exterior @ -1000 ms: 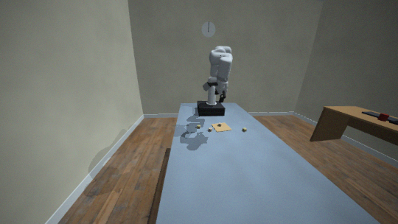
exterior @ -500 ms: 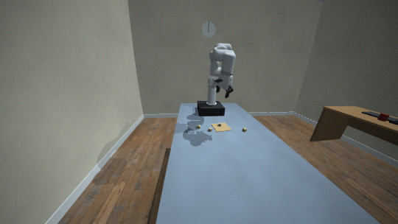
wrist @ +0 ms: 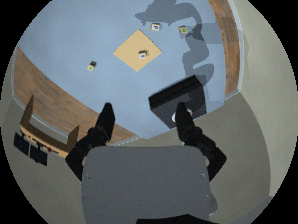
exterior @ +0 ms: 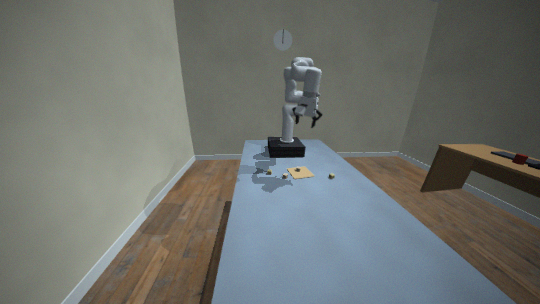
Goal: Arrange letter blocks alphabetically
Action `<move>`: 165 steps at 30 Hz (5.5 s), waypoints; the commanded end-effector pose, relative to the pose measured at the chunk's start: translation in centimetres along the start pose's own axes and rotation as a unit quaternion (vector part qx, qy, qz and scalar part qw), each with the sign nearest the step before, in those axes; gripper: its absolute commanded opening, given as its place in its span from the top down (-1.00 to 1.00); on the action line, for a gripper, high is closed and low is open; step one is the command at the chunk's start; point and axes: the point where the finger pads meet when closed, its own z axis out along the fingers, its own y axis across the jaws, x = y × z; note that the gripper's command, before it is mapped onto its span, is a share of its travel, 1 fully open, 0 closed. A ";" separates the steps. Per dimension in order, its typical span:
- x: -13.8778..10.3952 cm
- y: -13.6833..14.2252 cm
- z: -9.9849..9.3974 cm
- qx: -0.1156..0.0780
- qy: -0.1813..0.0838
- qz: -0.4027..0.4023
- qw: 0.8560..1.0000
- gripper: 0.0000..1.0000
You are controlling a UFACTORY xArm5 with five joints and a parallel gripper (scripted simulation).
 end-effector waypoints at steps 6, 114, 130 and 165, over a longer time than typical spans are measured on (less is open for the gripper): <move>-2.3 -0.2 -0.3 0.017 0.039 -0.126 0.991 -1.00; 7.7 11.5 16.2 -0.019 0.510 -0.282 0.812 -1.00; 7.7 11.5 16.2 -0.019 0.510 -0.282 0.812 -1.00; 7.3 5.4 19.3 -0.040 0.357 -0.483 0.799 -1.00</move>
